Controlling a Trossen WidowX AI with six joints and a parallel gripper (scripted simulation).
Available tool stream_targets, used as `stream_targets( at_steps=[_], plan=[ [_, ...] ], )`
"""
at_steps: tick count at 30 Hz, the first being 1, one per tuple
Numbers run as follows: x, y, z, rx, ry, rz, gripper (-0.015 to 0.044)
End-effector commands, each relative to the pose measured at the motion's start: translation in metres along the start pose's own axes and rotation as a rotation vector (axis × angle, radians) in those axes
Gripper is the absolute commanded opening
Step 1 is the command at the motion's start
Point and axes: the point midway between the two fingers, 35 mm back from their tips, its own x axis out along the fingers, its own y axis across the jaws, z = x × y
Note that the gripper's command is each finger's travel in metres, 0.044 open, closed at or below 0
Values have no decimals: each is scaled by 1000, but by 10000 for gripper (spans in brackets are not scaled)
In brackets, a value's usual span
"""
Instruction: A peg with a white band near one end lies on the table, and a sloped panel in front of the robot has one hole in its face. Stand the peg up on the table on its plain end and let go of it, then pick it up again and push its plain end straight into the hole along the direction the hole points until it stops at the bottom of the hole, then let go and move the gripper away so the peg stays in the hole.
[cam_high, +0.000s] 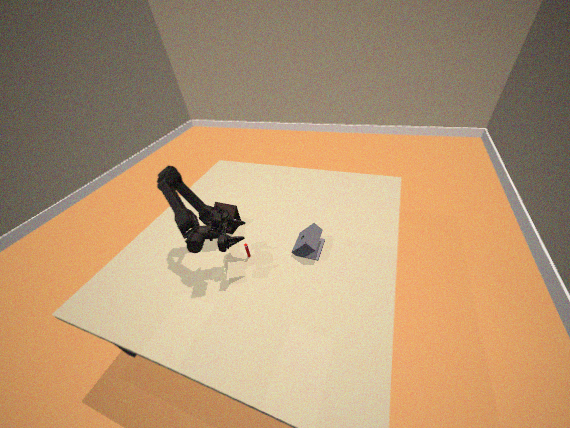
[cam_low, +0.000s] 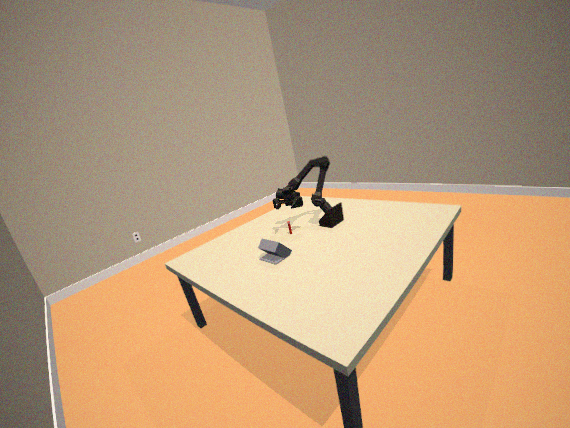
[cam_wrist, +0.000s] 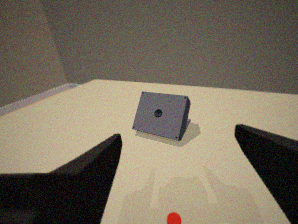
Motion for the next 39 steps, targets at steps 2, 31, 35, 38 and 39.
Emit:
stream_targets(
  at_steps=[2,31,35,38,39],
  plan=[
    [-17,4,46,13,-36,-58,440],
    [7,25,-3,448,550,194,440],
    [8,29,-11,471,679,218,440],
    [8,31,-17,476,779,229,440],
    [8,31,-19,474,813,231,440]
  ],
)
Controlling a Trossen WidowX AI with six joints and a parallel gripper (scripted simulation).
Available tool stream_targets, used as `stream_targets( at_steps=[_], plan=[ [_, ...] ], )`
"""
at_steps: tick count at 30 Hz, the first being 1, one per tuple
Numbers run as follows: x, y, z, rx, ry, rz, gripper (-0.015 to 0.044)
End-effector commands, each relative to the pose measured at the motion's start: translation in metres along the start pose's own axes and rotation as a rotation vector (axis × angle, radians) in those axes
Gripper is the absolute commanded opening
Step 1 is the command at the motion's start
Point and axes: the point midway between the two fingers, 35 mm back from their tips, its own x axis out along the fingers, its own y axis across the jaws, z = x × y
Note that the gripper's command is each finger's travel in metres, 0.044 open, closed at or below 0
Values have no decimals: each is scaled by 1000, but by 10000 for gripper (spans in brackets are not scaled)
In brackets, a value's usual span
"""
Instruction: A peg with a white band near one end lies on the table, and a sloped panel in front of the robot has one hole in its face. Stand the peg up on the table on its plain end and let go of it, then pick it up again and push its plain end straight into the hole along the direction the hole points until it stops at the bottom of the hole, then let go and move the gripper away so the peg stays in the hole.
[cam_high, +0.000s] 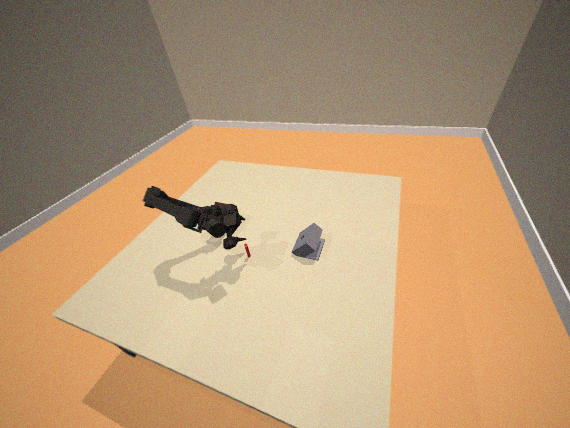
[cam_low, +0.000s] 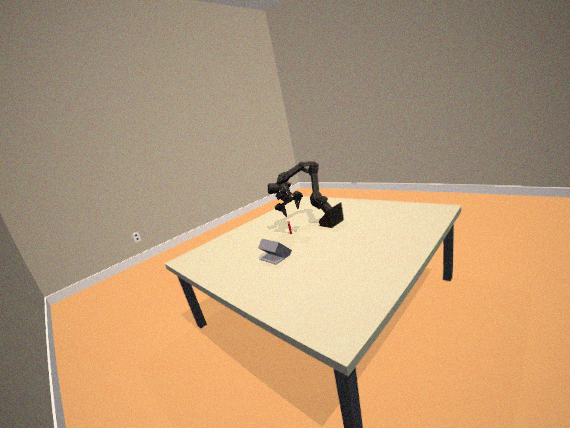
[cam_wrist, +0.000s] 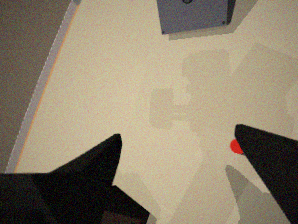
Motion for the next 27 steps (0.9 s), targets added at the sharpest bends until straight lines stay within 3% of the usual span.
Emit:
stream_targets(
  at_steps=[1,16,27],
  plan=[
    [5,-2,-4,20,123,-15,440],
    [8,-16,-6,-42,544,-238,440],
    [4,-25,14,-158,689,-453,440]
  ],
)
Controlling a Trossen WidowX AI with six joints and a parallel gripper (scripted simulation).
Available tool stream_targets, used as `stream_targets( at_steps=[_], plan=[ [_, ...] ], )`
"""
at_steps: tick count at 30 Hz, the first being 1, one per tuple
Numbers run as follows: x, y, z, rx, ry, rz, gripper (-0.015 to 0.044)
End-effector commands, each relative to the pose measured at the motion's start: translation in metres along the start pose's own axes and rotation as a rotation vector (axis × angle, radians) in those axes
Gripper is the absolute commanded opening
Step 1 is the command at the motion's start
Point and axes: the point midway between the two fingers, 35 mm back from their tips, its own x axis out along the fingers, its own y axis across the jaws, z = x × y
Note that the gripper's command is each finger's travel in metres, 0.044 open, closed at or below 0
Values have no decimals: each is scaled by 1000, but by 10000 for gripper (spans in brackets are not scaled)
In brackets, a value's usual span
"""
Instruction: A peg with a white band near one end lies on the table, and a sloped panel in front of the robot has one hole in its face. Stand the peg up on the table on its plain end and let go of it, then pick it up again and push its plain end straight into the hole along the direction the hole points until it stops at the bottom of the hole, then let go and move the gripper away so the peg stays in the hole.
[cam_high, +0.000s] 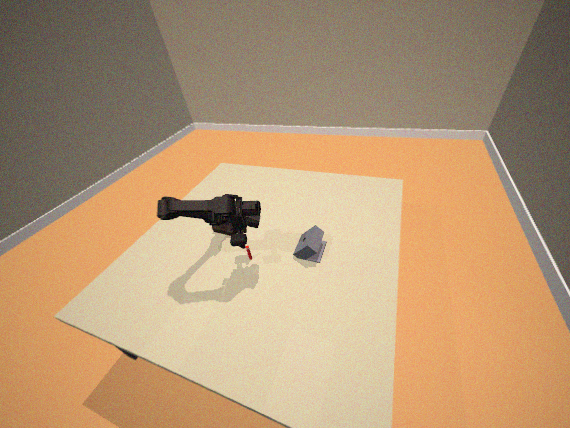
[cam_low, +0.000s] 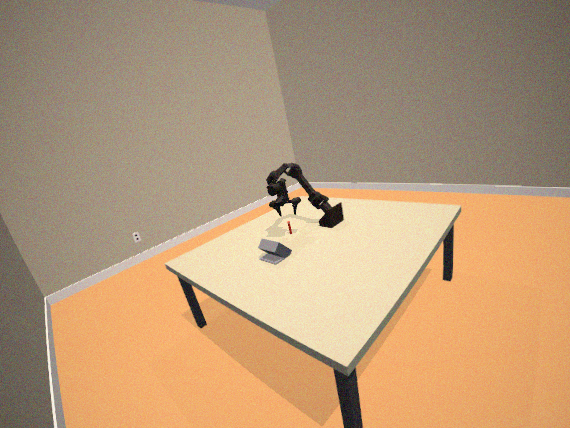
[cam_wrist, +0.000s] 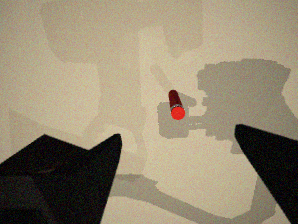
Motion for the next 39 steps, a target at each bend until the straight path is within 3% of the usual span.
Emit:
stream_targets(
  at_steps=[1,39],
  plan=[
    [-2,-3,3,-5,18,-38,440],
    [52,-6,4,-23,16,-36,440]
  ],
)
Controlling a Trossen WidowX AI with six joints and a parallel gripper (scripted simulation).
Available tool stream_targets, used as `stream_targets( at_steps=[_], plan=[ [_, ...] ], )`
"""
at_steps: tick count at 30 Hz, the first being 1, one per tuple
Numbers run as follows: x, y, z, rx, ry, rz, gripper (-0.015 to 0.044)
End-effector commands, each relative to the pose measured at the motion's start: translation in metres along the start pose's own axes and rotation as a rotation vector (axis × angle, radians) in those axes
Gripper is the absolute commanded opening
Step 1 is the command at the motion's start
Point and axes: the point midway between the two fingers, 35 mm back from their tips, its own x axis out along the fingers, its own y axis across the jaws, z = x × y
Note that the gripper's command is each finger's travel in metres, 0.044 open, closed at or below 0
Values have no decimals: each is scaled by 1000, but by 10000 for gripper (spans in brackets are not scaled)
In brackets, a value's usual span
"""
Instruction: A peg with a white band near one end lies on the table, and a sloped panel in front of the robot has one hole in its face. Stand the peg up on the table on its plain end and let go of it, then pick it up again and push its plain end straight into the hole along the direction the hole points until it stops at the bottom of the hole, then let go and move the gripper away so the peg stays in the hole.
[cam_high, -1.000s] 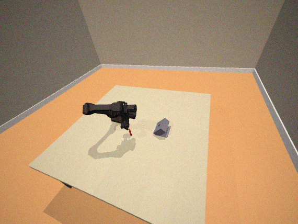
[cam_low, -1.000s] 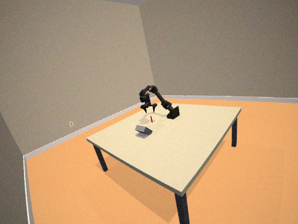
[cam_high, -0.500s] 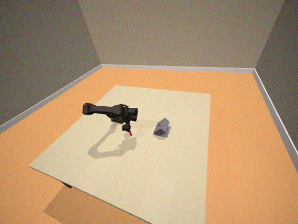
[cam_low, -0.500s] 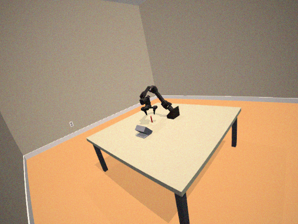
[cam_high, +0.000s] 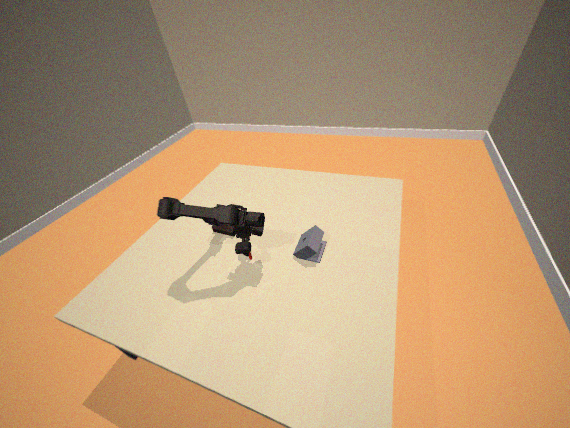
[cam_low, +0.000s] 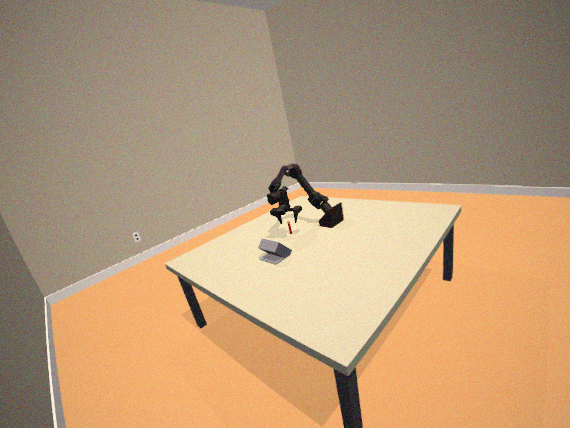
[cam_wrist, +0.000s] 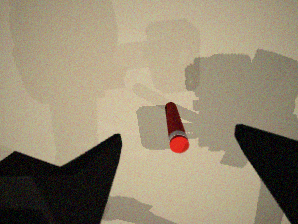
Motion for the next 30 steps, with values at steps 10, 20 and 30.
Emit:
stream_targets(
  at_steps=[10,20,30],
  plan=[
    [20,-1,-2,-4,-1,-6,440],
    [29,0,-2,1,2,-4,387],
    [29,0,-2,1,2,-4,125]
  ],
)
